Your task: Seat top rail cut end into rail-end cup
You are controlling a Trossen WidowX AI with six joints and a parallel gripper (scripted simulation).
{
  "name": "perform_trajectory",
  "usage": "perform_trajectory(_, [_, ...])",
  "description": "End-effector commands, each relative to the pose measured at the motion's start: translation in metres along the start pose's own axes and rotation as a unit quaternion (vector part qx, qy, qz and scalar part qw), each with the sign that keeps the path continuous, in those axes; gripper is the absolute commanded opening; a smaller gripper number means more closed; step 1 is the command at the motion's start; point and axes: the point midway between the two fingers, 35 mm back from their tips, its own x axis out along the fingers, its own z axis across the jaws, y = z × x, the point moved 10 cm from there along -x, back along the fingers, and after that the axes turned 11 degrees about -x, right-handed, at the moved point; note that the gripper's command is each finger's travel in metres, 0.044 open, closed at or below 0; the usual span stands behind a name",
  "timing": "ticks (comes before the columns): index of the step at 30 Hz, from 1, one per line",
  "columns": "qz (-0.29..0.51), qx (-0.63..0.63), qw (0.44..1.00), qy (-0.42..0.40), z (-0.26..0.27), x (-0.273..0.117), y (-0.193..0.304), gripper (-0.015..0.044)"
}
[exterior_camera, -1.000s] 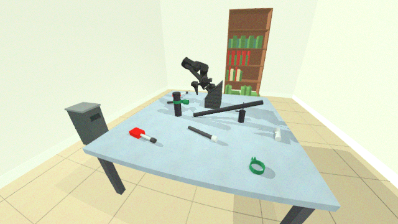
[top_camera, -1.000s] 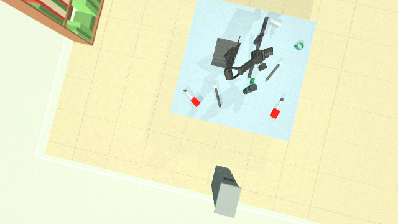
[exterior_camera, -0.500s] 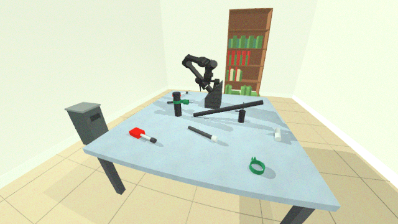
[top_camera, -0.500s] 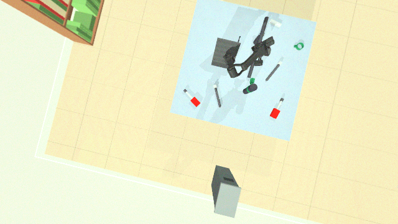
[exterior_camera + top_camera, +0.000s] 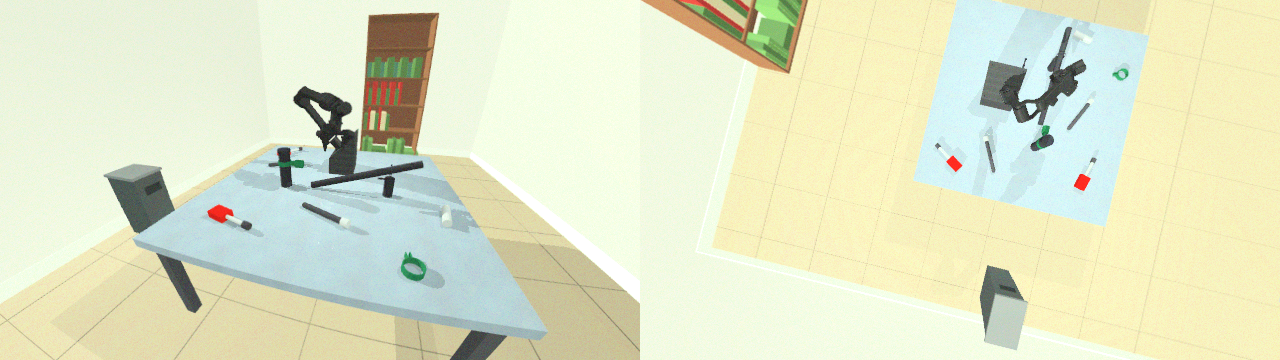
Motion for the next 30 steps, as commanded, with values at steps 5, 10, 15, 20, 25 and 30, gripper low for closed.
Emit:
perform_trajectory(5, [0.114, 0.403, 0.905, 0.08, 0.012, 0.052, -0.017, 0.044])
perform_trajectory(10, [0.14, 0.541, 0.818, 0.134, 0.016, 0.074, -0.02, 0.044])
perform_trajectory(15, [0.14, 0.541, 0.818, 0.134, 0.016, 0.074, -0.02, 0.044])
perform_trajectory(20, [0.14, 0.541, 0.818, 0.134, 0.016, 0.074, -0.02, 0.044])
perform_trajectory(25, [0.14, 0.541, 0.818, 0.134, 0.016, 0.074, -0.02, 0.044])
perform_trajectory(30, [0.14, 0.541, 0.818, 0.134, 0.015, 0.087, -0.015, 0.044])
